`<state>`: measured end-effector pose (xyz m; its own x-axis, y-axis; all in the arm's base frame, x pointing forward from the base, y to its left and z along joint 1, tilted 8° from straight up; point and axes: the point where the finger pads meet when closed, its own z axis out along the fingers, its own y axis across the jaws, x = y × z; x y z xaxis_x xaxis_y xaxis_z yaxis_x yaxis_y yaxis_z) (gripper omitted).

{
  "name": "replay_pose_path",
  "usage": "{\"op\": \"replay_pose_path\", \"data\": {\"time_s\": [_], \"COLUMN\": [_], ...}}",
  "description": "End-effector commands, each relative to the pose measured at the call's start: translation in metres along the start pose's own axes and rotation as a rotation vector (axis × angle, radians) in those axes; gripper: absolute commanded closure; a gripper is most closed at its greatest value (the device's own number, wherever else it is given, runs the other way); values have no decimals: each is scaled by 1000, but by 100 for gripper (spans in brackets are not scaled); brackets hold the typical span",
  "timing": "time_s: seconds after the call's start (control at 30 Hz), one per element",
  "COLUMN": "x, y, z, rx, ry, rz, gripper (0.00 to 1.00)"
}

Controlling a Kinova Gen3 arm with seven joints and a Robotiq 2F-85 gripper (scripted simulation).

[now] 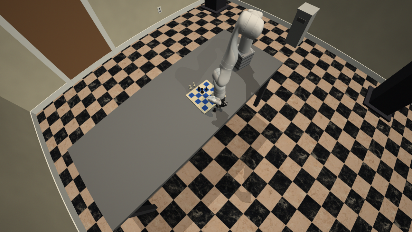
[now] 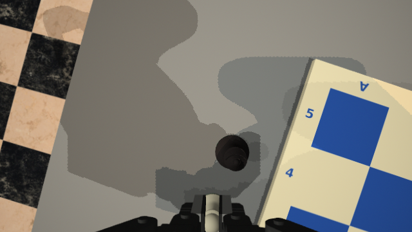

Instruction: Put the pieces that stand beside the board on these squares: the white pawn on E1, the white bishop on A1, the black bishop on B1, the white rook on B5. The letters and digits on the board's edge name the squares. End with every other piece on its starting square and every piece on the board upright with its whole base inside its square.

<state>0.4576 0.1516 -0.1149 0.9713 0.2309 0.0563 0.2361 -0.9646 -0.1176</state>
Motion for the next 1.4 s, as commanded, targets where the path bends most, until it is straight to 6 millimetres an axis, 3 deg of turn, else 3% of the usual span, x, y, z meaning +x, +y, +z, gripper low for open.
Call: {"op": "replay_pose_path", "data": {"time_s": [0.0,0.4,0.8,1.03,1.37], "x": [0,0,0,0,0], "y": [0,0,0,0,1], "z": [0,-7,-86,-100,-100], "rx": [0,0,0,0,0], "ry": [1,1,1,1,1], "rz": [0,0,0,0,1], "gripper": [100,100,100,100,100]}}
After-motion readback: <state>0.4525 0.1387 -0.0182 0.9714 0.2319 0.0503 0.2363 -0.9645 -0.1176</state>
